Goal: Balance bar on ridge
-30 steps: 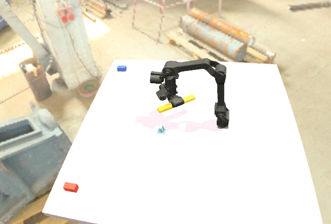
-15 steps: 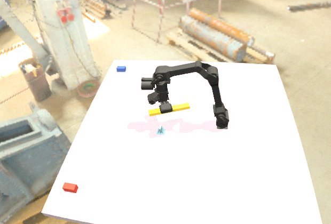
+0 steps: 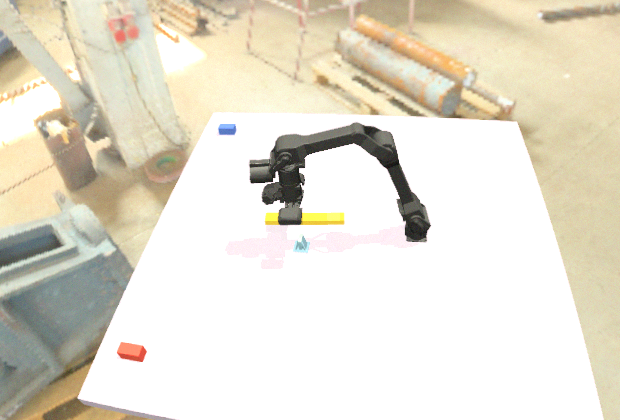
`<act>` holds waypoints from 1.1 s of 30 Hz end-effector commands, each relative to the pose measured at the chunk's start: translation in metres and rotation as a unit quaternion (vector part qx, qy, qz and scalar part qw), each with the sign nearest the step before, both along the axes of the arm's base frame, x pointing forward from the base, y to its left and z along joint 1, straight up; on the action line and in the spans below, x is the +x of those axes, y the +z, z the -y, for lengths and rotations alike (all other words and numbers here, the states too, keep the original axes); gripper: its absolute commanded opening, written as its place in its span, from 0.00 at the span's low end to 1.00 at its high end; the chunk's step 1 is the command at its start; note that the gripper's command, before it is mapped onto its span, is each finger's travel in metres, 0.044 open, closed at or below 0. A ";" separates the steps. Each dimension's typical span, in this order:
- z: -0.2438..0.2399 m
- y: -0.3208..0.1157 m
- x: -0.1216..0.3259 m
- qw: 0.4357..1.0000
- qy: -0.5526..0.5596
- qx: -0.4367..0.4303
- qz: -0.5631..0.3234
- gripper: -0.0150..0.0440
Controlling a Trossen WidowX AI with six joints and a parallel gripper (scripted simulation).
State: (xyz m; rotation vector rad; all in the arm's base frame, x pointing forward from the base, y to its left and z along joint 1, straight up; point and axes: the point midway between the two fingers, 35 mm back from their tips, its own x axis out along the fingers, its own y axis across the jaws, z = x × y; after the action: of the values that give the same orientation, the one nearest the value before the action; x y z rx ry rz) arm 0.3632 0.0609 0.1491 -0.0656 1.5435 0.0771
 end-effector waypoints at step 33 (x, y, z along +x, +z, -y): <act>-0.017 -0.043 0.016 0.998 -0.064 0.001 0.003 0.25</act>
State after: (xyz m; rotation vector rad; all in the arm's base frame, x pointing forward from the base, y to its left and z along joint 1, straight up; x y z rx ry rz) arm 0.3799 0.0789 0.1114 0.0335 1.5359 -0.0155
